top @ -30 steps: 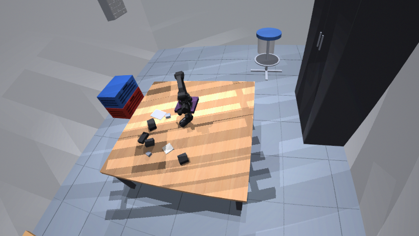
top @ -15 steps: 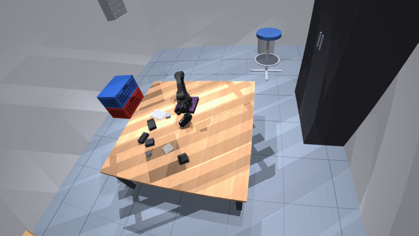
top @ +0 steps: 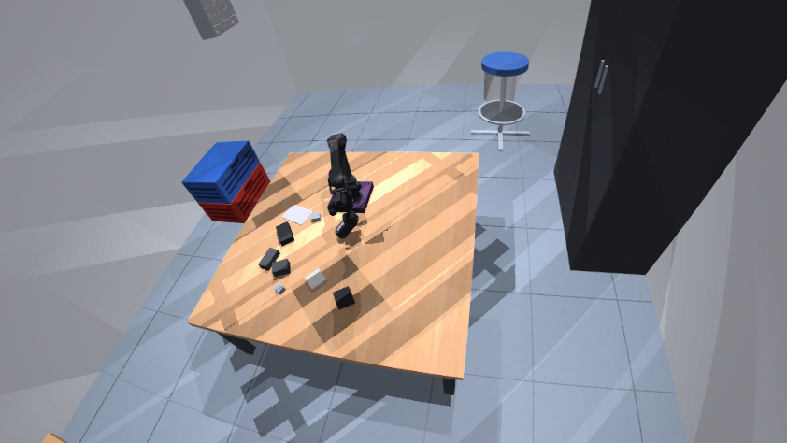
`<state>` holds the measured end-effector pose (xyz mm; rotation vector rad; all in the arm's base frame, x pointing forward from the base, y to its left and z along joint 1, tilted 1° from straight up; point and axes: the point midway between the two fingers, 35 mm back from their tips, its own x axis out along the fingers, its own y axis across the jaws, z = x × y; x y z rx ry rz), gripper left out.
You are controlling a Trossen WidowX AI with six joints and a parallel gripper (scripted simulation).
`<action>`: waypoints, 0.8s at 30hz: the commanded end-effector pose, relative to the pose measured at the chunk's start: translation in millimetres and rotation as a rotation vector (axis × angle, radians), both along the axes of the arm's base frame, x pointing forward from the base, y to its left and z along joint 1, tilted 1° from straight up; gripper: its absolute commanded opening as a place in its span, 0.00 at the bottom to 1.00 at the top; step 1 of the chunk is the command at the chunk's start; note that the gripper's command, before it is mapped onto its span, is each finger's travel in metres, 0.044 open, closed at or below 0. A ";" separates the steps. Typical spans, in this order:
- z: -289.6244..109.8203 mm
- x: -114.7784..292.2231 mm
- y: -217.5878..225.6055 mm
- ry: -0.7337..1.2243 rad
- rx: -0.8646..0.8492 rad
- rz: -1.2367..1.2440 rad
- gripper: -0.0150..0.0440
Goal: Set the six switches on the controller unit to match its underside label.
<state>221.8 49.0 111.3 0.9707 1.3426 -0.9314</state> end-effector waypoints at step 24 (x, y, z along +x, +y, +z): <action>10.7 8.6 -23.5 -0.010 -0.018 -0.004 0.82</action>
